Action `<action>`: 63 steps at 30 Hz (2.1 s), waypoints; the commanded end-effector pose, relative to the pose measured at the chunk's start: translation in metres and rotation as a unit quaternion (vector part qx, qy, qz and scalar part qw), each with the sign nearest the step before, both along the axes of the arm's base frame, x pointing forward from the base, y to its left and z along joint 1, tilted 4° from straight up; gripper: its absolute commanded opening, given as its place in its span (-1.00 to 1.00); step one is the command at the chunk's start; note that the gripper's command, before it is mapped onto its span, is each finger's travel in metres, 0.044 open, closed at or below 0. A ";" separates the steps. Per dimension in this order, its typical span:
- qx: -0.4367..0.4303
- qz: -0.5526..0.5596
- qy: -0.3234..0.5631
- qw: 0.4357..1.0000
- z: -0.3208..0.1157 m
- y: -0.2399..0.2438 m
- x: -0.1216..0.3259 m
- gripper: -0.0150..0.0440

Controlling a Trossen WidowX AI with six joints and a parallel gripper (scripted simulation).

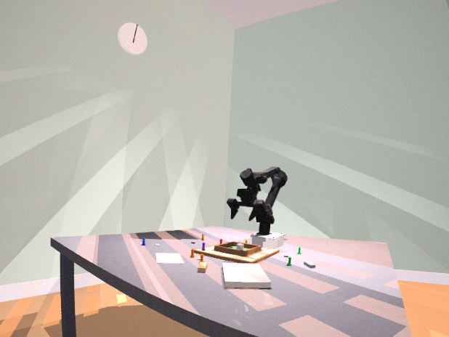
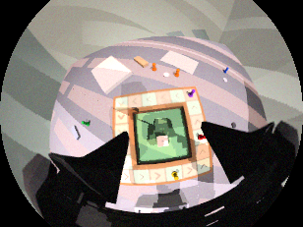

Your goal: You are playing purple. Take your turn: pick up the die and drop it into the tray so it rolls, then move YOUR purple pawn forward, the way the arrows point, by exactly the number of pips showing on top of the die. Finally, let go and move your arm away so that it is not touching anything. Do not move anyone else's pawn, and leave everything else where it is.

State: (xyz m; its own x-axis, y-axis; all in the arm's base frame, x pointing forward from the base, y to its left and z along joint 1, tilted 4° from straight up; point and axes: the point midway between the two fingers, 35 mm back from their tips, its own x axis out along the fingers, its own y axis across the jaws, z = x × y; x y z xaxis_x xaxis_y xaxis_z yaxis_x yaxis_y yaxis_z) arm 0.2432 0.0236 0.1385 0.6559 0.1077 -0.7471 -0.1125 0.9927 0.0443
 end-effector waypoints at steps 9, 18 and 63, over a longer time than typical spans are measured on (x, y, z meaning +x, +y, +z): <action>-0.035 0.013 0.261 0.965 -0.030 0.004 0.019 1.00; -0.042 0.029 0.271 0.961 -0.030 -0.003 0.036 0.73; -0.111 0.167 0.290 0.936 -0.099 -0.092 0.153 0.19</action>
